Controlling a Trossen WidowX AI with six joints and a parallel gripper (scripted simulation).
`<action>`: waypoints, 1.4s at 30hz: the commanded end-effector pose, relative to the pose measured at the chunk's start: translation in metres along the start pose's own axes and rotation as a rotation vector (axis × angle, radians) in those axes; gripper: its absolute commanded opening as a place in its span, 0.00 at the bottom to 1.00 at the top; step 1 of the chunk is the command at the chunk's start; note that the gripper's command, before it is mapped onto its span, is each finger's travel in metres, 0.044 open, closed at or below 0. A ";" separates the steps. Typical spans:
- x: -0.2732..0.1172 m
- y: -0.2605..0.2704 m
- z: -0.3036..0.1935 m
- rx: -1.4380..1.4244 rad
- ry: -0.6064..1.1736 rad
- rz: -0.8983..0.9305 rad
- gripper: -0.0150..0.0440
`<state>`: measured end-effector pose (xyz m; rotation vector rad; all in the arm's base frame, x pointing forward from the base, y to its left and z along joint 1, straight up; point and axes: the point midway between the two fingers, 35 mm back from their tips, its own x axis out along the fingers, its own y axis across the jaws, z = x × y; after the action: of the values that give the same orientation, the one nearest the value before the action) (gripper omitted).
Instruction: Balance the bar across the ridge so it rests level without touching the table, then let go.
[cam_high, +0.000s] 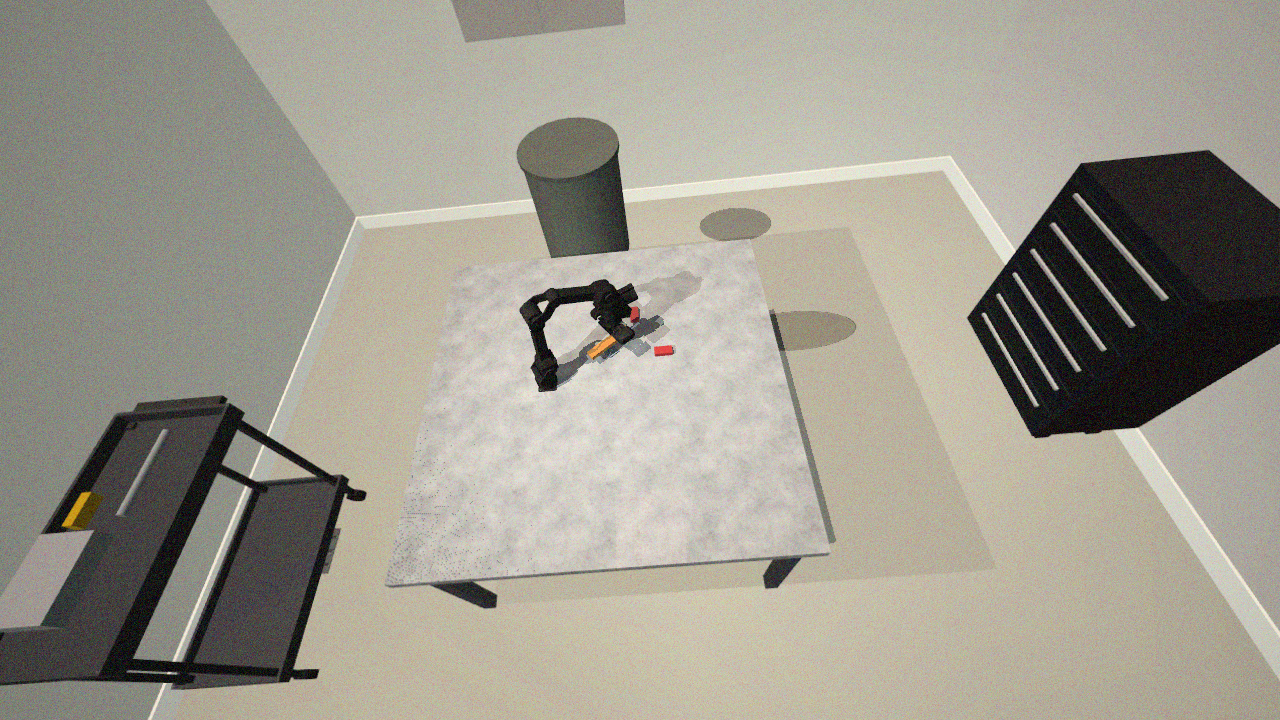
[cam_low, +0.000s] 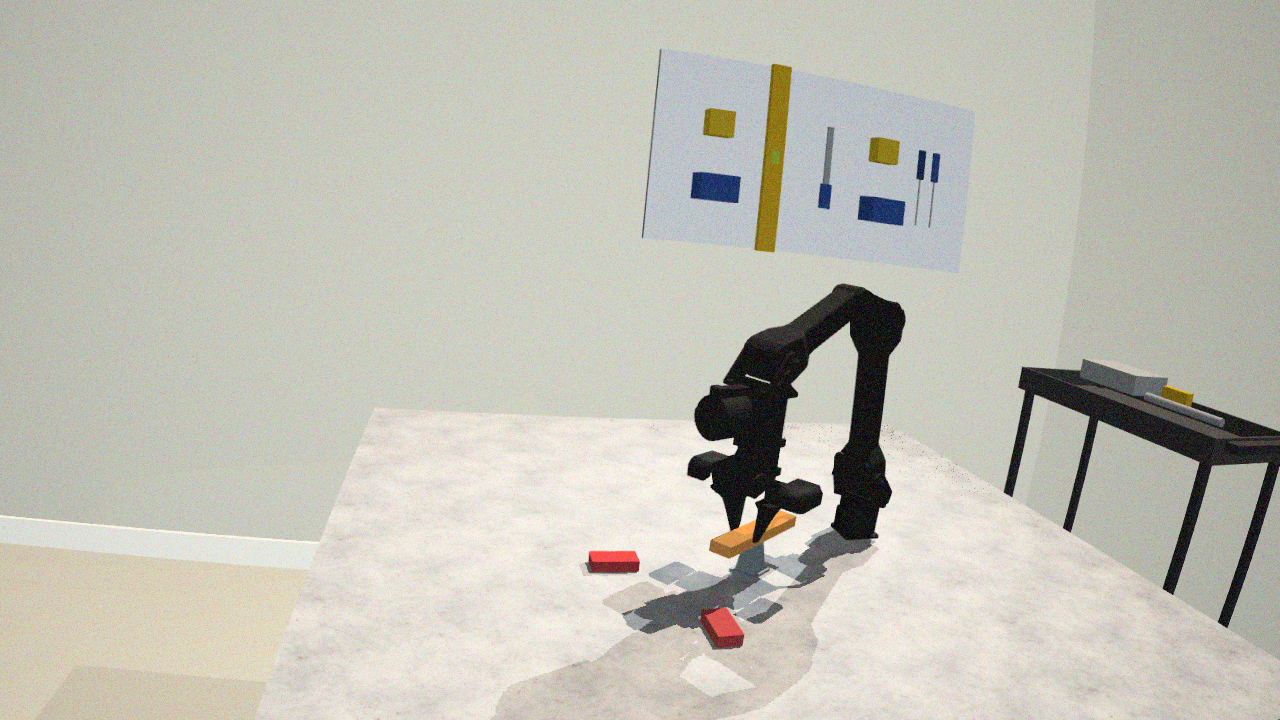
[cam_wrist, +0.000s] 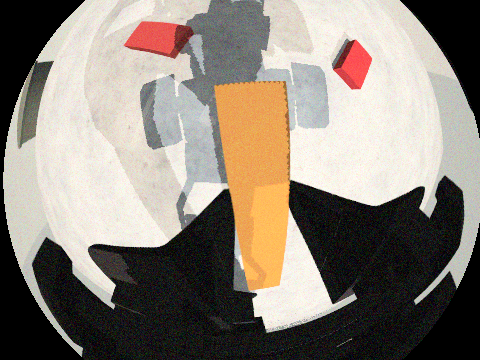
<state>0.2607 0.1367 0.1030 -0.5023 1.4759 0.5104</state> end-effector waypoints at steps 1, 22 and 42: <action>0.003 0.000 -0.001 -0.001 0.005 0.001 0.25; 0.001 0.000 0.000 -0.001 0.005 0.001 0.25; 0.001 0.000 0.000 -0.001 0.005 0.001 0.25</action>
<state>0.2610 0.1370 0.1025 -0.5026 1.4765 0.5107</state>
